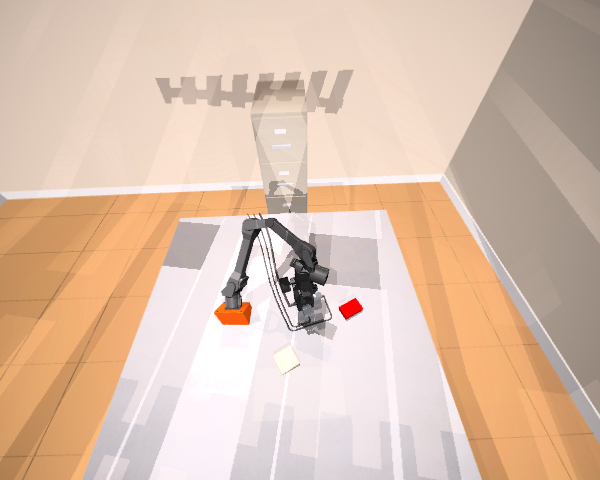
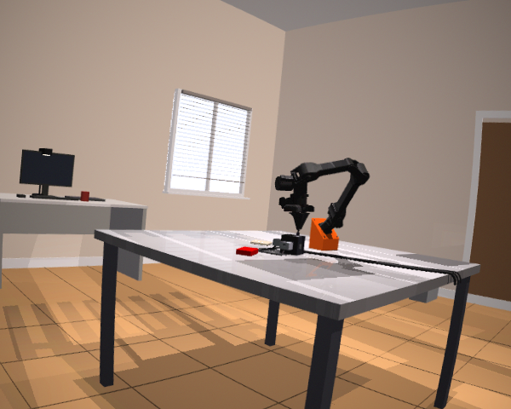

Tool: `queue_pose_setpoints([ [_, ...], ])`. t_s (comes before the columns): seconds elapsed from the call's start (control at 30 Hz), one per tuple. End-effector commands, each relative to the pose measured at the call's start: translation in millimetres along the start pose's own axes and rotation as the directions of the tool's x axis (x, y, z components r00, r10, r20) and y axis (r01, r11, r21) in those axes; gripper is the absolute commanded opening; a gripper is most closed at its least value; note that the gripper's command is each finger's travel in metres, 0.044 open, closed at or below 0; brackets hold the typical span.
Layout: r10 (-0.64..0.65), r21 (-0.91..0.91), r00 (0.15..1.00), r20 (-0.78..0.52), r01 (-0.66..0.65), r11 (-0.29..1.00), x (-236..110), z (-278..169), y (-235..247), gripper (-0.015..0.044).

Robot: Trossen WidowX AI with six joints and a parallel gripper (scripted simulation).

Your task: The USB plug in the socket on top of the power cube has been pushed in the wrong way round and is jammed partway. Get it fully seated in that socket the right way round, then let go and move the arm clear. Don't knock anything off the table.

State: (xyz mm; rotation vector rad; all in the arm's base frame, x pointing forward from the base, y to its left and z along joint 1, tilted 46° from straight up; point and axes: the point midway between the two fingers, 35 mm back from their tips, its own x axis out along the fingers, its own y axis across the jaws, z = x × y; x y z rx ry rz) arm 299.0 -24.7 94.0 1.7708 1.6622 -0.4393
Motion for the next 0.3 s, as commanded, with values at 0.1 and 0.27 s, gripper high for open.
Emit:
queue_pose_setpoints([
  [0.1, 0.0, -0.002, 1.0, 0.001, 0.0, 1.0, -5.7, -0.3, 0.1, 0.0095],
  [0.27, 0.0, -0.002, 1.0, 0.001, 0.0, 1.0, -10.7, -0.6, 0.1, 0.0095],
])
